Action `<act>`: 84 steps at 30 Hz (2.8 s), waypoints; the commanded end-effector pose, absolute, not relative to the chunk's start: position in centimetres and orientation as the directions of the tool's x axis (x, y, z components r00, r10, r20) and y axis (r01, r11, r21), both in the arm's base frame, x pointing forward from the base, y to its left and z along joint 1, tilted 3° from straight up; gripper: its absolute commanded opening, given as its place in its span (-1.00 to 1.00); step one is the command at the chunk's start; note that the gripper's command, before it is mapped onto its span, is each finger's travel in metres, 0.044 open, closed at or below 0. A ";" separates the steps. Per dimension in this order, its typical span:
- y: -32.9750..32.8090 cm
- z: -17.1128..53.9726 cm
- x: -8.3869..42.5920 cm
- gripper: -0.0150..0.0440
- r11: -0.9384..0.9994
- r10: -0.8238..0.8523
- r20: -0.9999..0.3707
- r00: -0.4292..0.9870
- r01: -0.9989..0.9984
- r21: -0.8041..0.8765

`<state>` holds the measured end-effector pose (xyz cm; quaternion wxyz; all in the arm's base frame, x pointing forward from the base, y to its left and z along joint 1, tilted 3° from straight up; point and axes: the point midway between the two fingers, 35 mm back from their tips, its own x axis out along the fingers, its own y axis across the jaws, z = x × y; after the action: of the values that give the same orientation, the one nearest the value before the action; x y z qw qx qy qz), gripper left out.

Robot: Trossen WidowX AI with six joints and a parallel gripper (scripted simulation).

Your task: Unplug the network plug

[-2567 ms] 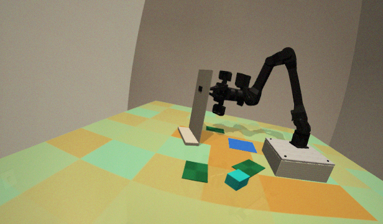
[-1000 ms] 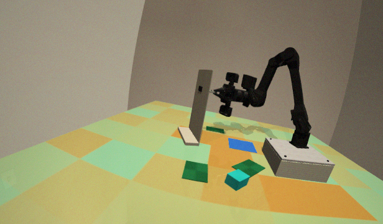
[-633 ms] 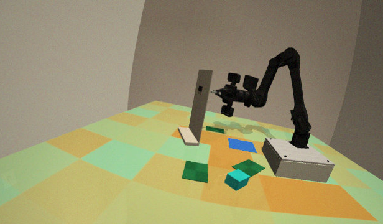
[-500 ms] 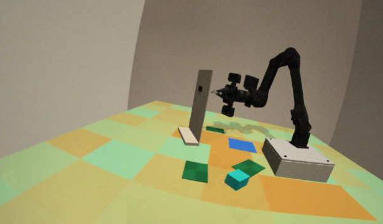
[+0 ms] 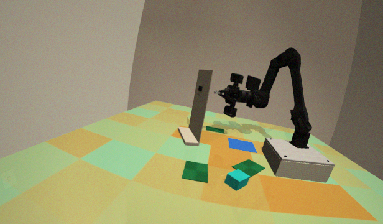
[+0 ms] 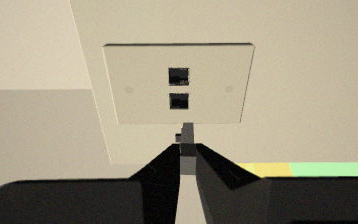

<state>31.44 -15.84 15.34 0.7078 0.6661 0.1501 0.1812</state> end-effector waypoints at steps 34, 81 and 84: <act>-16.1 21.2 28.3 -0.49 0.046 0.456 0.026 0.890 -0.052 0.998; -17.6 12.4 27.5 -0.49 0.131 0.104 -0.384 0.918 0.370 0.920; -17.2 11.5 27.0 -0.49 0.144 0.099 -0.430 0.897 0.415 0.899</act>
<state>27.39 -17.53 12.15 0.7276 0.6539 0.1850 -0.0939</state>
